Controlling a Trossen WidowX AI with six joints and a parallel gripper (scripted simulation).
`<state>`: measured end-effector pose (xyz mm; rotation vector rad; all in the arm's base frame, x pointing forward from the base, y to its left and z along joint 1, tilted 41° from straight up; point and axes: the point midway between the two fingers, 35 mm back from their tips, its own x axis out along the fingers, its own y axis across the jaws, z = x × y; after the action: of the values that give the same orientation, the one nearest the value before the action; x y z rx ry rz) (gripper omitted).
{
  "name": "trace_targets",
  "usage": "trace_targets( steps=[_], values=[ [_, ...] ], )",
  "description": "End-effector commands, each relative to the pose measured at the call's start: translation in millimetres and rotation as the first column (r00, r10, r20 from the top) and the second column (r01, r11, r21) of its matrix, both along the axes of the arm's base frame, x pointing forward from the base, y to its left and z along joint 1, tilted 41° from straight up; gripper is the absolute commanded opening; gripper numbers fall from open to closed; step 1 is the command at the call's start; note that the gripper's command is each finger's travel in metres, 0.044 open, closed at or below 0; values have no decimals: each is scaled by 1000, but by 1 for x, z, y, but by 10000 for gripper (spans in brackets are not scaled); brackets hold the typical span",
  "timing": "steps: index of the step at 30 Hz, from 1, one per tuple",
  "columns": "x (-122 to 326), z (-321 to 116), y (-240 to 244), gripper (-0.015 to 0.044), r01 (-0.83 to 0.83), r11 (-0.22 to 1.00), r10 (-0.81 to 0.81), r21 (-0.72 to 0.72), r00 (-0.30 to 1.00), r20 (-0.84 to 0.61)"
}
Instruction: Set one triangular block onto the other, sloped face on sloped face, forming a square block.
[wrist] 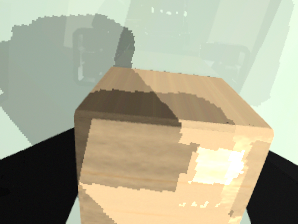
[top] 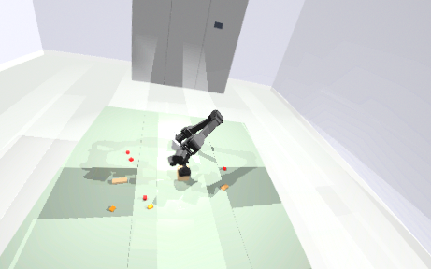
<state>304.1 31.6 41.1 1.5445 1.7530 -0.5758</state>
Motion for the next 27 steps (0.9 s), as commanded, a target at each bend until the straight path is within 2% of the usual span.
trace_targets(
  steps=[1, 27],
  values=[
    [0, 0, 1, 0, 5, 1000, -5, 5, 1000, 0],
    [0, -1, 2, 0, 3, 1000, -3, 2, 1000, -1]
  ],
)
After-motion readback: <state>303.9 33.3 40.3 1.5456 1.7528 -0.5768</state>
